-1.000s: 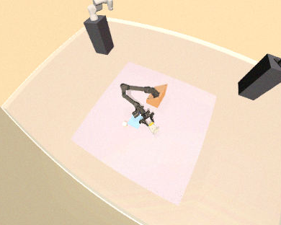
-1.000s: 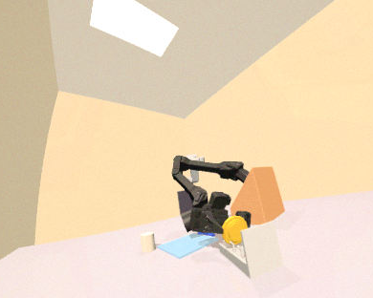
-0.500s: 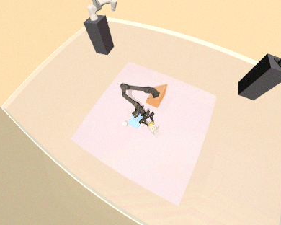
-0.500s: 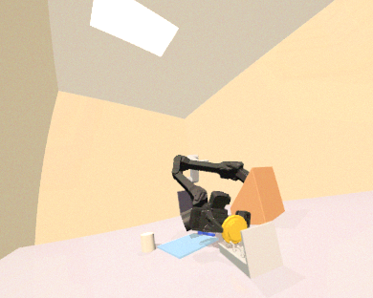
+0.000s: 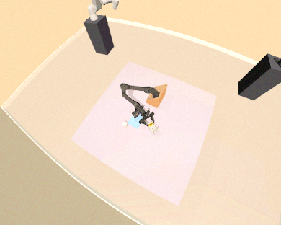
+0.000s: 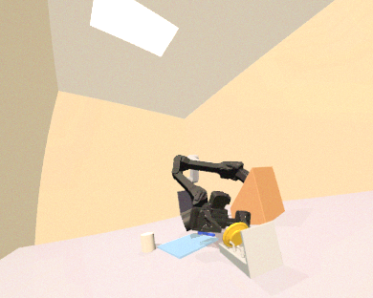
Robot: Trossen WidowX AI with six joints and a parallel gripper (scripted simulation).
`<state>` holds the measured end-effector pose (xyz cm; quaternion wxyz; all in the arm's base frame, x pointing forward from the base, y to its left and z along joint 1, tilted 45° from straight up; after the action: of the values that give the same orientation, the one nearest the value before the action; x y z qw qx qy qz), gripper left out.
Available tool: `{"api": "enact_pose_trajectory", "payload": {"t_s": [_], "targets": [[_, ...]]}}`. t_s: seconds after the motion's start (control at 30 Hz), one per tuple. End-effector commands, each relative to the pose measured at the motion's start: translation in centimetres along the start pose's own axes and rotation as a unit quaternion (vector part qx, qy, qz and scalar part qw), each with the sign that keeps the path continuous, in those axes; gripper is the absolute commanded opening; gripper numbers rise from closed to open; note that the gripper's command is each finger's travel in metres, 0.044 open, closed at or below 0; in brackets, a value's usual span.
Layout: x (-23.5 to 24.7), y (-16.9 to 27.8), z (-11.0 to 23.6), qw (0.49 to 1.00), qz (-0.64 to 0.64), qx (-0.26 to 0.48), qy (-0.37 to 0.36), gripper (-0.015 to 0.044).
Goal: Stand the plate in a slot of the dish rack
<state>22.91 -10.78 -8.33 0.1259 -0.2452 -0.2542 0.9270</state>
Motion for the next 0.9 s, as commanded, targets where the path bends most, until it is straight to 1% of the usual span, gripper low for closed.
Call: {"api": "enact_pose_trajectory", "payload": {"t_s": [0.0,0.07,0.27,0.47,0.53,0.7,0.87], "targets": [[-0.1,-0.1,0.2,1.0,-0.015,0.007,-0.003,0.04],[-0.3,-0.4,0.6,0.999,-0.033,0.015,-0.006,0.04],[-1.3,-3.4,0.9,1.0,-0.023,0.013,-0.005,0.04],[-2.4,-9.7,2.1,1.0,-0.005,-0.001,0.001,0.04],[-2.4,-10.9,2.3,1.0,-0.002,-0.005,0.003,0.04],[-2.9,-11.0,2.3,1.0,-0.004,-0.005,0.002,0.04],[-2.8,-11.2,1.9,0.997,-0.066,0.024,-0.026,0.04]]}}
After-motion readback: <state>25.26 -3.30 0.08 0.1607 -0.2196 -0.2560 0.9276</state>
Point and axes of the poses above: the point midway between the two fingers, 35 mm back from their tips, its own z axis back along the fingers, its own x axis across the jaws, y = z × x, the point moved 4 cm from there along z, back along the fingers, and after that the axes turned 7 degrees about -z, right-handed, at the moved point
